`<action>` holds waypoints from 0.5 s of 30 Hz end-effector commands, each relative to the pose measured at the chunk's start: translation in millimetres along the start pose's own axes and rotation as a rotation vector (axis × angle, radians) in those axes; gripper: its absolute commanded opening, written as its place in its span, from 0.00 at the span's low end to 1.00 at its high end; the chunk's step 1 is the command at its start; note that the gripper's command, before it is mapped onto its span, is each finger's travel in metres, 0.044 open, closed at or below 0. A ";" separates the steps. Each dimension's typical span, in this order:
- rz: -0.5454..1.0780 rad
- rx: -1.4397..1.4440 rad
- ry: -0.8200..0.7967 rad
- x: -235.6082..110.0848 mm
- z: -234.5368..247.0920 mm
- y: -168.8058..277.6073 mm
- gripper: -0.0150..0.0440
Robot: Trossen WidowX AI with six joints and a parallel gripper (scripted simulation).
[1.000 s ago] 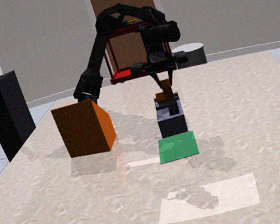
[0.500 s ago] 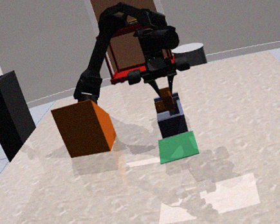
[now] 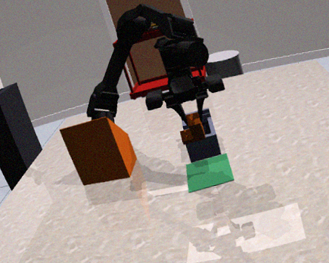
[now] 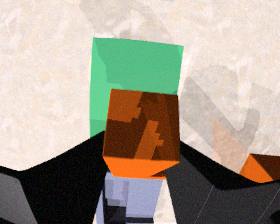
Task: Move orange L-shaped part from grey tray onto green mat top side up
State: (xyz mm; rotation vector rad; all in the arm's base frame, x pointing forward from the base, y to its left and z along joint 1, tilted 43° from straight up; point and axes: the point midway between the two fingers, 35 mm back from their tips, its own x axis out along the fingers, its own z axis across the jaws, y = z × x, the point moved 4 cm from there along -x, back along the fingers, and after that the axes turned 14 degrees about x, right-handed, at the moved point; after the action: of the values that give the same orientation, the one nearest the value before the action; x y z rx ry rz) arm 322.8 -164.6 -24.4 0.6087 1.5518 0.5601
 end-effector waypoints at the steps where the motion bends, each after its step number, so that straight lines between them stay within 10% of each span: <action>1: -0.005 -0.006 0.001 -0.5 1.3 -2.9 0.25; 15: -0.004 -0.007 0.000 20.0 1.6 -3.0 0.25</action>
State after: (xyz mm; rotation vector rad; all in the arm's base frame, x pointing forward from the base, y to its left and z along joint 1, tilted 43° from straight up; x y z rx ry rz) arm 323.8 -156.3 -38.1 0.5930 1.5520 0.5626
